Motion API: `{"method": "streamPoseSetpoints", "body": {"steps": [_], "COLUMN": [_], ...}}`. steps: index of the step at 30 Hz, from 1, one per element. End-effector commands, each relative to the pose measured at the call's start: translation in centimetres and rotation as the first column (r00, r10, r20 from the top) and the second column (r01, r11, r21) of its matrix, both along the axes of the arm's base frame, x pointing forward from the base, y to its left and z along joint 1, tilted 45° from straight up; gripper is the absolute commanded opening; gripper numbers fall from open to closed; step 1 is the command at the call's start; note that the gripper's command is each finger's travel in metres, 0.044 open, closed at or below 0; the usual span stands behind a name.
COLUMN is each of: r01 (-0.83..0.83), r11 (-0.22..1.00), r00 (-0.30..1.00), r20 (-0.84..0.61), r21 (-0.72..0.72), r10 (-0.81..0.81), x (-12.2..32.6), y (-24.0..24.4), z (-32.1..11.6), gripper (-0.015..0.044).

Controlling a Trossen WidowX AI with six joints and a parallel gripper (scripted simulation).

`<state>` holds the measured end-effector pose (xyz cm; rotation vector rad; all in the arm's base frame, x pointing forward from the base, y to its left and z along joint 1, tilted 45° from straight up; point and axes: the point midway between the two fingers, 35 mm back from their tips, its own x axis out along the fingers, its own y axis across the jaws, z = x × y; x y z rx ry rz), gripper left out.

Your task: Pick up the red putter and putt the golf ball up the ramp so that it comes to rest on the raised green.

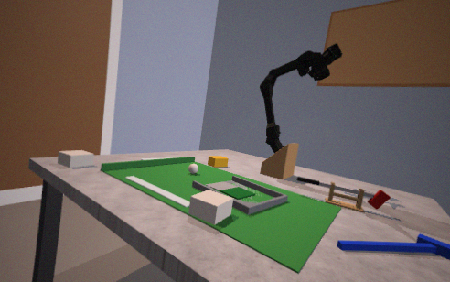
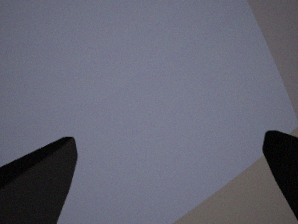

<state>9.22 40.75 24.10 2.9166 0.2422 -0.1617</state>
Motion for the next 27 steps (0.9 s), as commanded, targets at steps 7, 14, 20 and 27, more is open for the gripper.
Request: {"method": "streamPoseSetpoints", "body": {"steps": [7, 14, 20, 27], "r01": [0.095, 0.302, 0.578, 0.798], "r11": [0.994, 0.948, 0.810, 0.602], "r00": [0.987, 0.912, 0.731, 0.462], "r20": [-0.135, -0.317, -0.504, -0.629], "r21": [0.059, 0.098, 0.098, -0.012], "r10": [-0.086, -0.258, -0.460, -0.625], "x": [2.9, 8.1, 13.3, 16.3], "y": [-0.2, -2.4, -7.3, -14.4], "z": [-4.6, -11.5, -19.3, -26.7], "gripper": [0.0440, 0.0440, 0.0440, 0.0440]}}
